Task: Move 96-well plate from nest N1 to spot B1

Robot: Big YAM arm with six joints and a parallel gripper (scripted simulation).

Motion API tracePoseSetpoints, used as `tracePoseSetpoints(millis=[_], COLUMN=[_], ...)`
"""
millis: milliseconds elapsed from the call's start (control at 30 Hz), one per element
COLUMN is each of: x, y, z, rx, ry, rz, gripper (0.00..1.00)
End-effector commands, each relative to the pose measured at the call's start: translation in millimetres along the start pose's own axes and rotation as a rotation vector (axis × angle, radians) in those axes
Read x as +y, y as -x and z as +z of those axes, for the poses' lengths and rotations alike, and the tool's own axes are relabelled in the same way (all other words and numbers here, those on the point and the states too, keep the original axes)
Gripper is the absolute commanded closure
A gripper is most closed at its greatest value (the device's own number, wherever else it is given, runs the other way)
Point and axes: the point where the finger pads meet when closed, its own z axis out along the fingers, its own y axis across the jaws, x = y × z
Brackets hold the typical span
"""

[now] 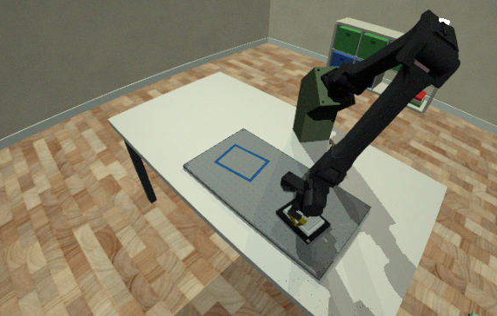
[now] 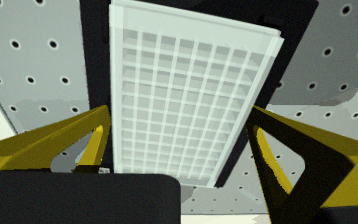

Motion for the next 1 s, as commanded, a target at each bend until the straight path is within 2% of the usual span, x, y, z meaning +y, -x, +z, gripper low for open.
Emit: tracePoseSetpoints(millis=[0, 433, 467, 967], x=[5.5, 5.5, 5.5, 4.5], y=[-4.7, -4.7, -4.7, -3.7], z=[-1.1, -1.1, -1.1, 0.0], rx=[0.005, 0.005, 0.005, 0.004], ry=[0.016, 0.016, 0.016, 0.013], rz=[0.002, 0.002, 0.002, 0.003], gripper=[0.0, 0.0, 1.0, 1.0])
